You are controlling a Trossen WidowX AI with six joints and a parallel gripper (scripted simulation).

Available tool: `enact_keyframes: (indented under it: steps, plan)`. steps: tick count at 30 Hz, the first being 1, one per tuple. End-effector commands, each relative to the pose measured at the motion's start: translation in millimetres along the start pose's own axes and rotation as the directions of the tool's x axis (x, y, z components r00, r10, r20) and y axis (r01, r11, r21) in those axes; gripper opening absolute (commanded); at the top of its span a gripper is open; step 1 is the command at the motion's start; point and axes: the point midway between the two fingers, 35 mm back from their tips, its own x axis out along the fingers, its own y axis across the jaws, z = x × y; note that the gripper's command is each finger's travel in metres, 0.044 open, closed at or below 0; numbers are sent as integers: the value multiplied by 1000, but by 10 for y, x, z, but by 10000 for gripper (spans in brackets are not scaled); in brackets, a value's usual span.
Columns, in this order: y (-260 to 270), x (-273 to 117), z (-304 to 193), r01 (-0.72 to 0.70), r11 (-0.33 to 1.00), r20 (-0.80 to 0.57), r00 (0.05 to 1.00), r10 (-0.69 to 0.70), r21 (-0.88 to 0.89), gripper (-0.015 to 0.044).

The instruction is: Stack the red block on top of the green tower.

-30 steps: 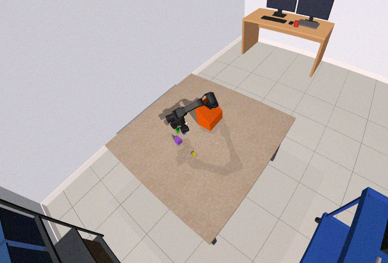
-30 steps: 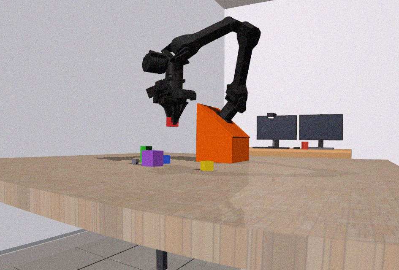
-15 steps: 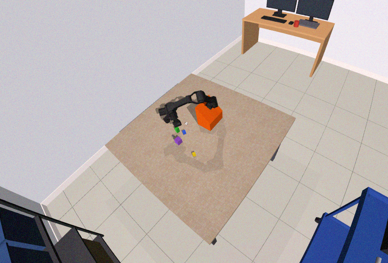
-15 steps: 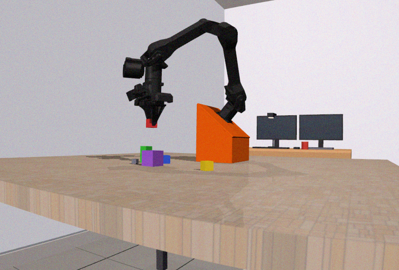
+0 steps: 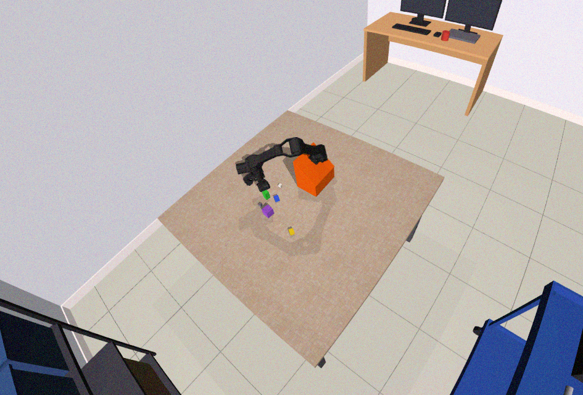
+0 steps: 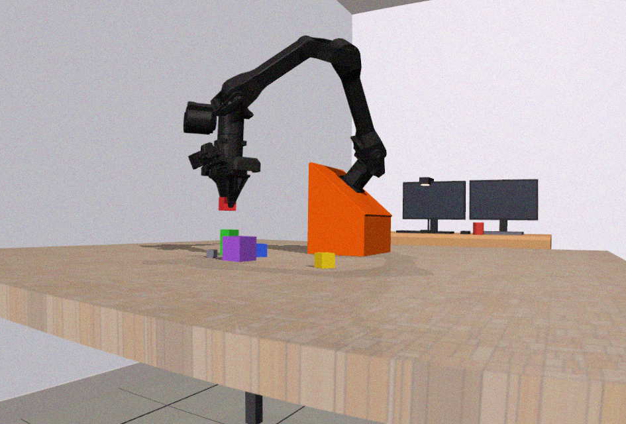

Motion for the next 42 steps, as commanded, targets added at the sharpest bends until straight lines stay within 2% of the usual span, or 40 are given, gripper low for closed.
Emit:
enact_keyframes:
  steps: [1, 10, 40, 42]
  plan:
    - [-6, 105, -41, -6, 1000, -12, 1000, 6, 11, 0]
    - [-2, 412, -50, -7, 1000, -13, 1000, 7, 11, 0]
    - [-5, 357, -50, -7, 1000, -12, 1000, 7, 11, 0]
    - [-6, 416, -53, -4, 1000, -14, 1000, 4, 9, 53]
